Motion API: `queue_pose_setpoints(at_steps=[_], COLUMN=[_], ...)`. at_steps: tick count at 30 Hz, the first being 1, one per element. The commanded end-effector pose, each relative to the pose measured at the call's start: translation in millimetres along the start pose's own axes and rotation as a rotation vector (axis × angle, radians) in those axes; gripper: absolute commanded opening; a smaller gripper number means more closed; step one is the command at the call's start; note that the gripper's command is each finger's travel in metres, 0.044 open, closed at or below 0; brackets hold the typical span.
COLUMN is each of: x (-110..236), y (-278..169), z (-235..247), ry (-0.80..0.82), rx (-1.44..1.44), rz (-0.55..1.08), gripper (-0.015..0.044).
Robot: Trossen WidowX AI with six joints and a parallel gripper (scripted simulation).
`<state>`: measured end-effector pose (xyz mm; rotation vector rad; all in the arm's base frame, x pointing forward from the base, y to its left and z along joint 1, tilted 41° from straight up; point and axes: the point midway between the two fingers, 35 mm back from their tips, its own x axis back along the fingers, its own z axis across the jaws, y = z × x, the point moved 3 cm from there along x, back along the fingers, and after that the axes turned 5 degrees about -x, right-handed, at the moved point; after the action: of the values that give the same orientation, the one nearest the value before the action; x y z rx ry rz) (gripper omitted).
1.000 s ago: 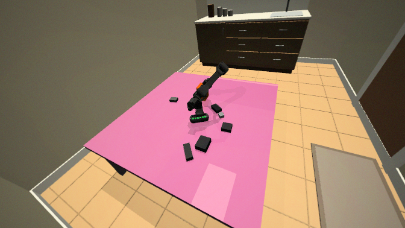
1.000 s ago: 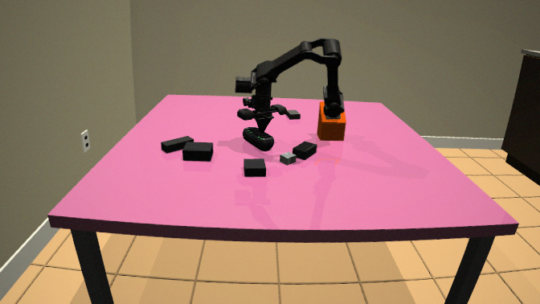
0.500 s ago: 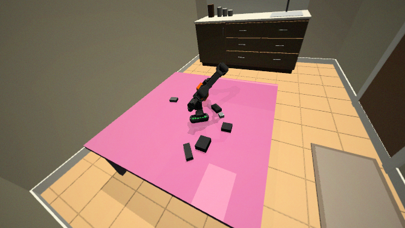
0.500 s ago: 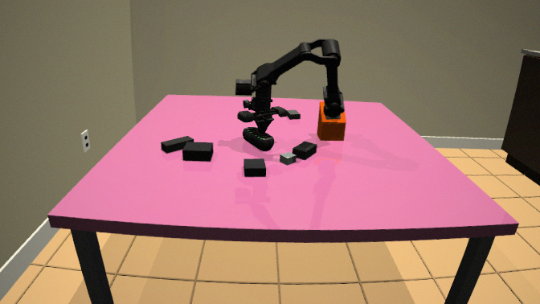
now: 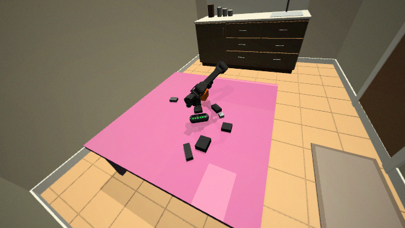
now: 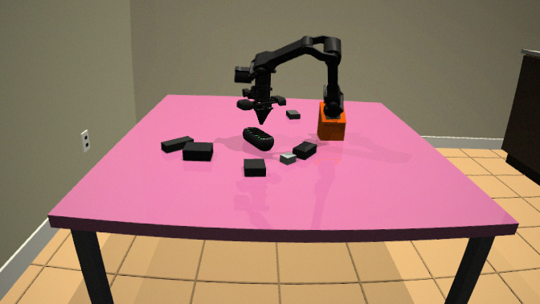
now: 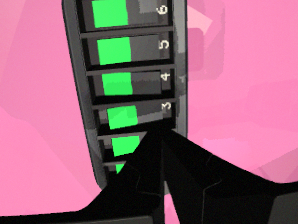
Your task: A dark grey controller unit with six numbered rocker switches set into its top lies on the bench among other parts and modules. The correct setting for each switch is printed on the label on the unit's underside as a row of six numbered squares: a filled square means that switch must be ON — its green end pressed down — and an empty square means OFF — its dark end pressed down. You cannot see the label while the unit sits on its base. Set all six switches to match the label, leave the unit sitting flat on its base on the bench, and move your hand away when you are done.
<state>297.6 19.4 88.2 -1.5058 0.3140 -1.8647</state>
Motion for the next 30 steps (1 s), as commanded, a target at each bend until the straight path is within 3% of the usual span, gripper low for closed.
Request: queue_pose_setpoints(at_steps=[1,30], x=[2,-37], y=[14,13], z=[0,1], ry=[-0.001,-0.001], rx=[-0.003,-0.003], rz=[-0.003,-0.002], gripper=[0.0000,0.0000])
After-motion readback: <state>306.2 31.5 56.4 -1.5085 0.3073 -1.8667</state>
